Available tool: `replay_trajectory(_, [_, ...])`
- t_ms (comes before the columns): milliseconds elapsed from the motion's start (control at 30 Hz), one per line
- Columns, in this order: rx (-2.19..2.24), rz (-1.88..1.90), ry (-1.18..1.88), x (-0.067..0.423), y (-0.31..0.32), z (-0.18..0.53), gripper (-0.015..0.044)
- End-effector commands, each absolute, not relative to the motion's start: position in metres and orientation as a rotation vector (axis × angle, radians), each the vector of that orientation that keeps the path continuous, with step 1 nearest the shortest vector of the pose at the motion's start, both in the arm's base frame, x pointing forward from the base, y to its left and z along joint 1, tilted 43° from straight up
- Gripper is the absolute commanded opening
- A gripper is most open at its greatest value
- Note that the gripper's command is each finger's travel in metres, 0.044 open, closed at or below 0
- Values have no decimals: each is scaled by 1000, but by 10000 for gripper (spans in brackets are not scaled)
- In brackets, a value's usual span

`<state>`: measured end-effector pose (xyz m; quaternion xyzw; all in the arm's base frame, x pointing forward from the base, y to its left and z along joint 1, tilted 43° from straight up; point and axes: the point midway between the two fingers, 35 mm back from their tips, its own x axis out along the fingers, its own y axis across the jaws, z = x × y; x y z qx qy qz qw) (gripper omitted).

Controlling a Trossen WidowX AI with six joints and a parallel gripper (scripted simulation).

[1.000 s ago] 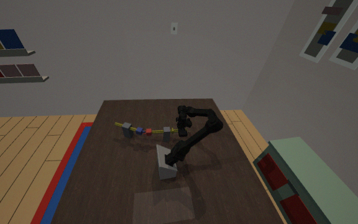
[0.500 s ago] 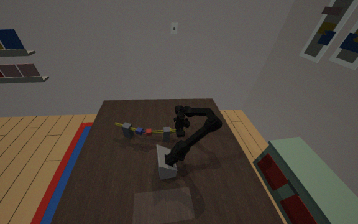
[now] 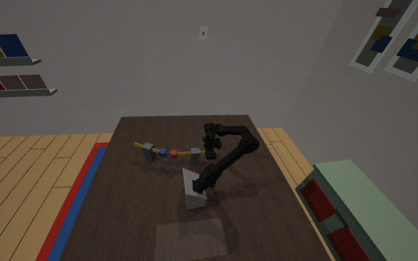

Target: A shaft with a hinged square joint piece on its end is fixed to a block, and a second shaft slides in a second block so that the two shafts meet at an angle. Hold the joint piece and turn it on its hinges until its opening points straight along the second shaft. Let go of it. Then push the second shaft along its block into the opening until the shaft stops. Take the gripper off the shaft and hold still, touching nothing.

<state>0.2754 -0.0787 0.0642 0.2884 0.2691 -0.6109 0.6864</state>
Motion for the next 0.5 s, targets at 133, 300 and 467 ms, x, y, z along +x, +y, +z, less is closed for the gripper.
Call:
replay_trajectory(133, [648,-1368,602,276,-79,64,198])
replay_trajectory(300, [648,-1368,602,276,-79,64,329])
replay_trajectory(467, [648,-1368,602,276,-79,64,440])
